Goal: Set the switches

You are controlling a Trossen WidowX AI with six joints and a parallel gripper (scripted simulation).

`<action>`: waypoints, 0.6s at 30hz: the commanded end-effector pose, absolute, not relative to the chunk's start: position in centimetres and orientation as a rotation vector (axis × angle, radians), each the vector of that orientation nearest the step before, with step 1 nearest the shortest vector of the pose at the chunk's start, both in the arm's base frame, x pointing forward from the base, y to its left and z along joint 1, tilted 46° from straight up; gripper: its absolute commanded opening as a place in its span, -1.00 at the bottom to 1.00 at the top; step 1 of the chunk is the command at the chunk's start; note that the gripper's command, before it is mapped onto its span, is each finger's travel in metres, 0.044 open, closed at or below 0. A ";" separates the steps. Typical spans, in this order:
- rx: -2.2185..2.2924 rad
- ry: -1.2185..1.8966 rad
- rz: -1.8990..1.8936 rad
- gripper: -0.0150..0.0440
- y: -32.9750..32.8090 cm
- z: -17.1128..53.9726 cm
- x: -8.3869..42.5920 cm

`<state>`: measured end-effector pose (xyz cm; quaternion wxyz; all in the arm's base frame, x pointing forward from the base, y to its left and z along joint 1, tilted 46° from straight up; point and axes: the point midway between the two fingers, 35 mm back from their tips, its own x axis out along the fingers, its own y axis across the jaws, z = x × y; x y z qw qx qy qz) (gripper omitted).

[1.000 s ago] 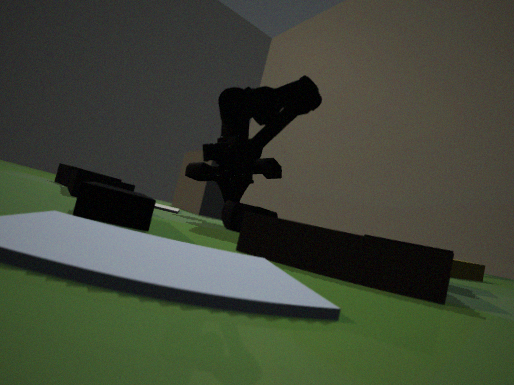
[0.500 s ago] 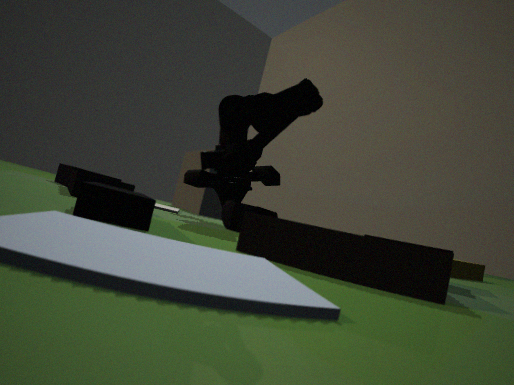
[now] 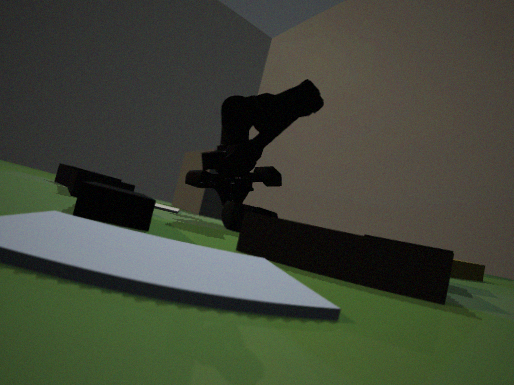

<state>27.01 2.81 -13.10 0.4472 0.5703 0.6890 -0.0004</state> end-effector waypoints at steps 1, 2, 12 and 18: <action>1.413 1.698 0.012 -0.49 3.2 -12.8 27.7; 1.413 1.698 0.012 -0.49 3.2 -12.7 27.8; 1.411 1.697 0.011 -0.49 -0.9 -9.8 27.2; 1.412 1.697 0.011 -0.49 -0.7 -9.8 27.5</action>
